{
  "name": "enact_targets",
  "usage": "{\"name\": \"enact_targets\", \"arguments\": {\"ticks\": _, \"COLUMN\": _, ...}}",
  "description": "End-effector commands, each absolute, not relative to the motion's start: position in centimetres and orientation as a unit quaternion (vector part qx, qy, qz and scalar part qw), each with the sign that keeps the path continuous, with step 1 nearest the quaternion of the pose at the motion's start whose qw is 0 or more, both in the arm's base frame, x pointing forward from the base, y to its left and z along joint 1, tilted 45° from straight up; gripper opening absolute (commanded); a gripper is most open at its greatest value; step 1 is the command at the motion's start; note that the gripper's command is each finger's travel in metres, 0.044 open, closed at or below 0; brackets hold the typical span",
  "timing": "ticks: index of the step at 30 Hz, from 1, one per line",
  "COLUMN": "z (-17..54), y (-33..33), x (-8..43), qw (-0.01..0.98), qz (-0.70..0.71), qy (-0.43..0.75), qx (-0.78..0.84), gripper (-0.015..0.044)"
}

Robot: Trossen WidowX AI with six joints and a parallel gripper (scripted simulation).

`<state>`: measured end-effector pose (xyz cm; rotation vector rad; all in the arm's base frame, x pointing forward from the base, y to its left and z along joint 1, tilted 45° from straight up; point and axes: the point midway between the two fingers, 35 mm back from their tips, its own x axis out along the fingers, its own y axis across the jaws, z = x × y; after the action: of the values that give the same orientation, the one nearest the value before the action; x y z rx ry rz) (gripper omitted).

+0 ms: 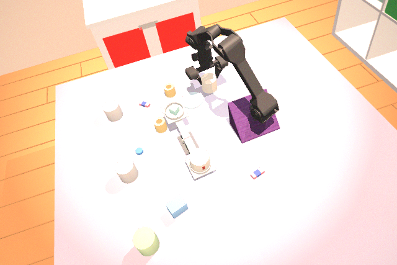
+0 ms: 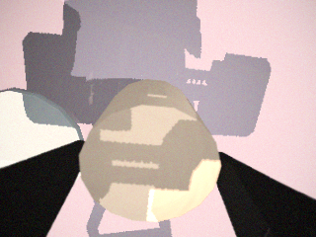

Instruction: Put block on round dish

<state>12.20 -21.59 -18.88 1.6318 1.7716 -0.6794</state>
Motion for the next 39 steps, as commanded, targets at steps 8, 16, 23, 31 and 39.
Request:
{"name": "enact_targets", "arguments": {"ticks": 8, "z": -15.1, "y": -24.9, "x": 12.3, "qw": 0.310, "qz": -0.257, "qy": 0.672, "qx": 0.622, "gripper": 0.0440}}
{"name": "enact_targets", "arguments": {"ticks": 16, "z": -13.9, "y": -24.7, "x": 15.0, "qw": 0.341, "qz": -0.239, "qy": 0.679, "qx": 0.604, "gripper": 0.0282}}
{"name": "enact_targets", "arguments": {"ticks": 23, "z": -10.7, "y": -23.2, "x": 21.3, "qw": 0.399, "qz": -0.185, "qy": 0.694, "qx": 0.570, "gripper": 0.0260}}
{"name": "enact_targets", "arguments": {"ticks": 31, "z": -6.2, "y": -19.7, "x": 28.1, "qw": 0.446, "qz": -0.107, "qy": 0.708, "qx": 0.537, "gripper": 0.0260}}
{"name": "enact_targets", "arguments": {"ticks": 39, "z": -2.9, "y": -16.1, "x": 32.2, "qw": 0.472, "qz": -0.050, "qy": 0.715, "qx": 0.513, "gripper": 0.0260}}
